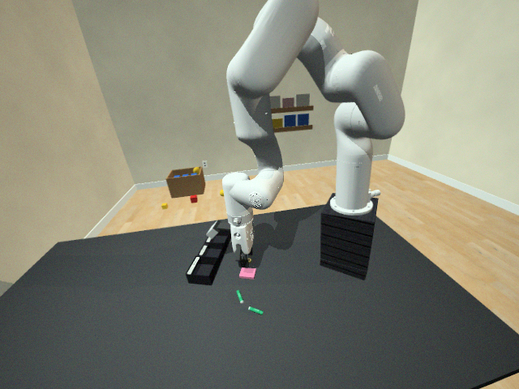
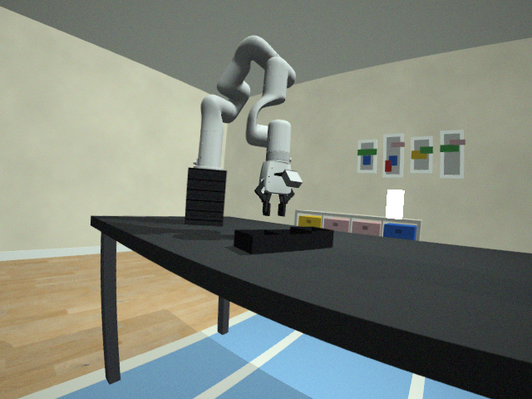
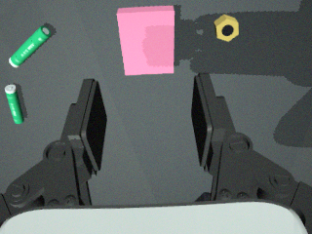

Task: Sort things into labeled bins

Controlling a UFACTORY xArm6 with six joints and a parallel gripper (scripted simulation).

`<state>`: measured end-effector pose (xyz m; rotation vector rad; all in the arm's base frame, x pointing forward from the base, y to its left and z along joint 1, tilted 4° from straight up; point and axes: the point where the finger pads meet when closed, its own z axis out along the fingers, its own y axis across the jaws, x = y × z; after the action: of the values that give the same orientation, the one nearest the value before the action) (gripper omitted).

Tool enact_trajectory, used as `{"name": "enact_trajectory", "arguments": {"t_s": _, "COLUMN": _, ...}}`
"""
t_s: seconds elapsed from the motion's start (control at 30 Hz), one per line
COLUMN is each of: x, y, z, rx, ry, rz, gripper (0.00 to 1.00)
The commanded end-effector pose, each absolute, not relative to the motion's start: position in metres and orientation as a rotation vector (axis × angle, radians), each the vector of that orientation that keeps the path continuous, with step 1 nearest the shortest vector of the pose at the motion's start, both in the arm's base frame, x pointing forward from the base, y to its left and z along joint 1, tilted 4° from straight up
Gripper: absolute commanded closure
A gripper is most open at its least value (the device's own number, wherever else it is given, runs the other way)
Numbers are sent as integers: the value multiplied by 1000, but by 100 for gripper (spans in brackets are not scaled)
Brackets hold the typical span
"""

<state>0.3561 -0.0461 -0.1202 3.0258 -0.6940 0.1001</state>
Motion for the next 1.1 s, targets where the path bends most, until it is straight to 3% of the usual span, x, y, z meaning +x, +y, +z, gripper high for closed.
{"name": "enact_trajectory", "arguments": {"t_s": 0.0, "x": 357, "y": -46, "z": -119, "rx": 3026, "ry": -694, "rz": 104, "gripper": 44}}
{"name": "enact_trajectory", "arguments": {"t_s": 0.5, "x": 357, "y": -46, "z": -119, "rx": 3026, "ry": -694, "rz": 104, "gripper": 44}}
{"name": "enact_trajectory", "arguments": {"t_s": 1.07, "x": 357, "y": -46, "z": -119, "rx": 2722, "ry": -1539, "rz": 114, "gripper": 44}}
